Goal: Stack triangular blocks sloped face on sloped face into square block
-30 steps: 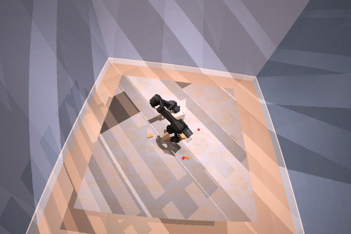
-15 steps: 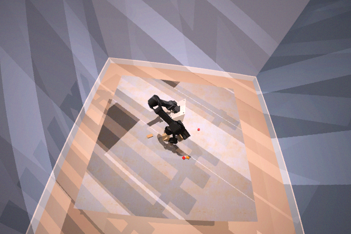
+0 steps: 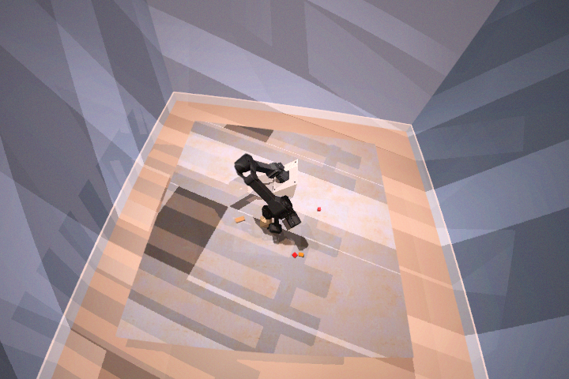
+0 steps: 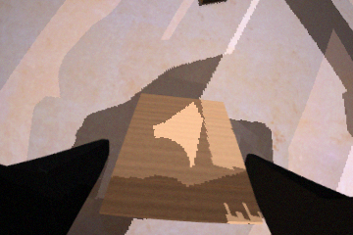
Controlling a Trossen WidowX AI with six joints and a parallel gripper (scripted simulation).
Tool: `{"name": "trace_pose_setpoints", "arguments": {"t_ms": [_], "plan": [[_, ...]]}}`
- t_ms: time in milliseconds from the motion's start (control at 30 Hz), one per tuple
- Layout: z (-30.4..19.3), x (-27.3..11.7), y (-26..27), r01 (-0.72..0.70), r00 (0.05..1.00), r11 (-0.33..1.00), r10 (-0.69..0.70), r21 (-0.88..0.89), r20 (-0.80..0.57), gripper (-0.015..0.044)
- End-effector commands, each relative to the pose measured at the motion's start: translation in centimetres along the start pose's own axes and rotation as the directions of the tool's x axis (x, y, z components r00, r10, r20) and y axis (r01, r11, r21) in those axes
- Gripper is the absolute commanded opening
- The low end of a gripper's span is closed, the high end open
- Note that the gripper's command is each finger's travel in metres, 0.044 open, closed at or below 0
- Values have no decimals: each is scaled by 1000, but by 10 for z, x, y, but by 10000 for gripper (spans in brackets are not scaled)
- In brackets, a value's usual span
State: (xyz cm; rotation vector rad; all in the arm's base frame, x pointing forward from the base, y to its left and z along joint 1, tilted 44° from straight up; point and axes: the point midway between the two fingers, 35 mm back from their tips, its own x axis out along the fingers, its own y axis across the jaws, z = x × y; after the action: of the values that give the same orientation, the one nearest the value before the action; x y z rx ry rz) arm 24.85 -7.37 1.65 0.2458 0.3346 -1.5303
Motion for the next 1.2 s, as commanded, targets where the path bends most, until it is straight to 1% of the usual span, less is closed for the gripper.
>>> {"name": "trace_pose_setpoints", "arguments": {"t_ms": [0,133,367,667,767,900,1000,1167], "plan": [[1,2,-1,0,1000,1000,0,-8,7,387],[1,2,-1,0,1000,1000,0,-8,7,282],[1,2,-1,0,1000,1000,0,-8,7,236],[2,-1,-2,2,1000,1000,-2,-6,-11,0],[6,-2,-2,5,998,1000,-5,-10,-68,0],[13,-4,-2,5,984,1000,-7,-12,-179,0],[19,-6,-2,3,961,1000,-7,-13,-275,0],[28,-7,-1,3,919,1000,-8,-13,-395,0]]}}
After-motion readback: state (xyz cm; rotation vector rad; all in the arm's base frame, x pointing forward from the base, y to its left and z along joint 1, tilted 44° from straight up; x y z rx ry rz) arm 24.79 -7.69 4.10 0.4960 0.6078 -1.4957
